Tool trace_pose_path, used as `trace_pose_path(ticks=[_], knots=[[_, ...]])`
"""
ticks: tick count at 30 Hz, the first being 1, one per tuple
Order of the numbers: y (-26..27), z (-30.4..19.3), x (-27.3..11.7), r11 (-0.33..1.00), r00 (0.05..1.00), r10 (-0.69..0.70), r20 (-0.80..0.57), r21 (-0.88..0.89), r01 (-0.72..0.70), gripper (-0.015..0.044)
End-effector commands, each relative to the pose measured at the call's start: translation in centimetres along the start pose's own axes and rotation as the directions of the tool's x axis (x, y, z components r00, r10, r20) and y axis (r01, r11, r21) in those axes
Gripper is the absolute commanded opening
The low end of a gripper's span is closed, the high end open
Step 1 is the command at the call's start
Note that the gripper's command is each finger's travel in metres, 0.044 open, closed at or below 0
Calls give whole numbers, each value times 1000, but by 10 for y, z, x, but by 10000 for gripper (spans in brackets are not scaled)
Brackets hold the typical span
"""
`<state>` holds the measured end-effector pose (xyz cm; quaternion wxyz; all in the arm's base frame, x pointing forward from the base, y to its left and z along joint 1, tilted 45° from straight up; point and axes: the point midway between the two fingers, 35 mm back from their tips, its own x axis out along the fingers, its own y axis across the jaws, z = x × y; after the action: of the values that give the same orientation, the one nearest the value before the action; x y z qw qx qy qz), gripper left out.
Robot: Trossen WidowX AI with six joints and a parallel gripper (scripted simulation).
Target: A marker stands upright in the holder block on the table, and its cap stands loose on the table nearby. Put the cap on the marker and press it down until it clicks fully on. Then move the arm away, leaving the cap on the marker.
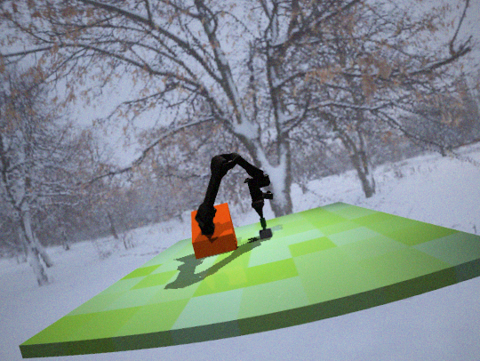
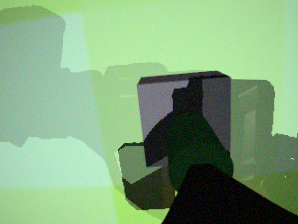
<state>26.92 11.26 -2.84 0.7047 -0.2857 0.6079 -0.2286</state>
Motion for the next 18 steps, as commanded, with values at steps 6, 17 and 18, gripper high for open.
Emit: trace_pose_path(ticks=[6,17,18], knots=[[3,3,-53,1000,1000,5,0,-1,-5,0],[1,0,-90,1000,1000,3,-2,-1,-3,131],[1,0,-90,1000,1000,3,-2,-1,-3,157]])
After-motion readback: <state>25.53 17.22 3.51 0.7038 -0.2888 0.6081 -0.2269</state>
